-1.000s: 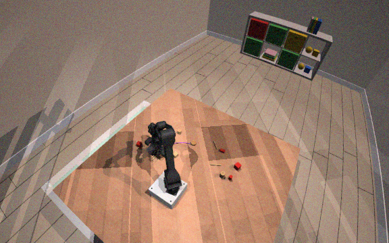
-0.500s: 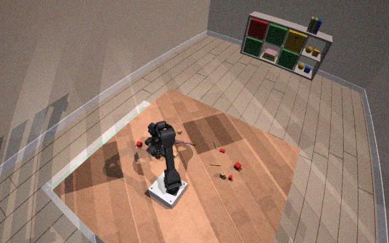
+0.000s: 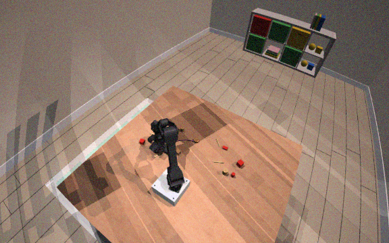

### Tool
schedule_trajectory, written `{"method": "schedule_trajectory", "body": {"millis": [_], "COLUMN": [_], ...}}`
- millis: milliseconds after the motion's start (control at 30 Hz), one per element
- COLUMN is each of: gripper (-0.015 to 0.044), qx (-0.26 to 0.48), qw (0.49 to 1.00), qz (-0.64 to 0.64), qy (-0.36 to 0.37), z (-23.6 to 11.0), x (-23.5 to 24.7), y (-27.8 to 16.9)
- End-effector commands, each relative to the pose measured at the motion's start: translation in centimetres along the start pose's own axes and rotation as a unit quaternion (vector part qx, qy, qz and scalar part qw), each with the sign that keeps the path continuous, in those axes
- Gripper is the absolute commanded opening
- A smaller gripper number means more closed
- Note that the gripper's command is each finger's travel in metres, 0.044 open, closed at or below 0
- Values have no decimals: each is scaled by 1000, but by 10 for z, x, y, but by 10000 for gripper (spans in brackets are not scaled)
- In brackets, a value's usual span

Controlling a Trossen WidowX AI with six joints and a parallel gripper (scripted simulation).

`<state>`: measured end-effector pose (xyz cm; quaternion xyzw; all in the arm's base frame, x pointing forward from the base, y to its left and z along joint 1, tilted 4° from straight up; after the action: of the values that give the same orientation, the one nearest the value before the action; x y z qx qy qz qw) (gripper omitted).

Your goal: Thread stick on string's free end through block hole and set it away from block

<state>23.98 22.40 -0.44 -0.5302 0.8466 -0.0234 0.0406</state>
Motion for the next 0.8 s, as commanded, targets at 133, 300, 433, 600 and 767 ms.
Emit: {"method": "schedule_trajectory", "body": {"millis": [133,300,433,600,767], "gripper": [44,0,0,0,0], "qx": [0,0,0,0,0], "qw": [1000,1000,1000,1000,1000], "qz": [0,0,0,0,0], "qy": [0,0,0,0,0], "z": [0,0,0,-4,-11], "x": [0,0,0,0,-1], "y": [0,0,0,0,0]}}
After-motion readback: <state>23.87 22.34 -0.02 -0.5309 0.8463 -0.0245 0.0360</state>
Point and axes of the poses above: the point midway between the two fingers, 35 mm back from their tips, its own z axis out along the fingers, its own x axis across the jaws, y = z × x, the point moved 2 cm from there along -z, back along the fingers, and after that the axes turned 12 degrees about z, right-handed, at the moved point
